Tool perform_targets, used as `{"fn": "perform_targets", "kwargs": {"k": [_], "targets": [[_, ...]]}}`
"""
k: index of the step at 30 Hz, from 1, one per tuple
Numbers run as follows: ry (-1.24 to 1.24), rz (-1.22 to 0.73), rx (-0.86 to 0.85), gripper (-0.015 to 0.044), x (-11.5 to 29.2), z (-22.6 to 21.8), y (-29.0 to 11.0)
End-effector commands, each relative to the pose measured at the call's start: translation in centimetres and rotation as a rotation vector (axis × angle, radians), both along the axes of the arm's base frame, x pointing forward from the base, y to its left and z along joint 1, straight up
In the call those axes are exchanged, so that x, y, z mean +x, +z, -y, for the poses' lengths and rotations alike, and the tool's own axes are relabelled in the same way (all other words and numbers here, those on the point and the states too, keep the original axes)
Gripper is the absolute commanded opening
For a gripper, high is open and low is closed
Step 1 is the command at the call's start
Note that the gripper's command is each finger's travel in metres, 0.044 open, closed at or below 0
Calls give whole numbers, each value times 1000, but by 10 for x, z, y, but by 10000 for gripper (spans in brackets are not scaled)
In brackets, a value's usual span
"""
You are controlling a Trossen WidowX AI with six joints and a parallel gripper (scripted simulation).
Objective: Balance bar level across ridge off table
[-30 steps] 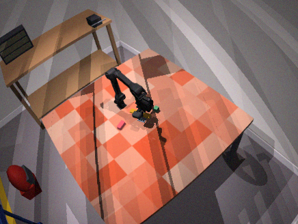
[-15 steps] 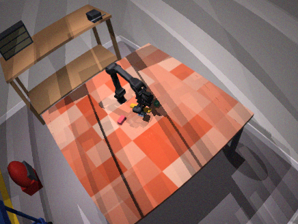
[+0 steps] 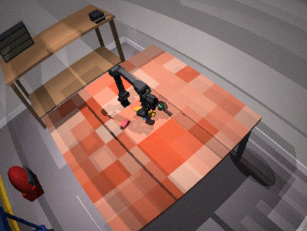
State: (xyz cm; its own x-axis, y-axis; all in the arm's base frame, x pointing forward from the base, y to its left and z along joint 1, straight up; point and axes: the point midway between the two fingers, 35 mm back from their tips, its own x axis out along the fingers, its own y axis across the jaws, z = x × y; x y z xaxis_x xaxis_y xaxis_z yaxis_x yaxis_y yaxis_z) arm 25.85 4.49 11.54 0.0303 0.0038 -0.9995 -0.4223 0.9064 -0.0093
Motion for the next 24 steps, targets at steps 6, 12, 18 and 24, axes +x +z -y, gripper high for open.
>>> {"fn": "perform_targets", "kwargs": {"k": [6, 12, 18, 24], "targets": [[0, 0, 0, 167, 0, 0, 0], [0, 0, 0, 167, 0, 0, 0], [0, 0, 0, 168, 0, 0, 0], [0, 0, 0, 169, 0, 0, 0]]}}
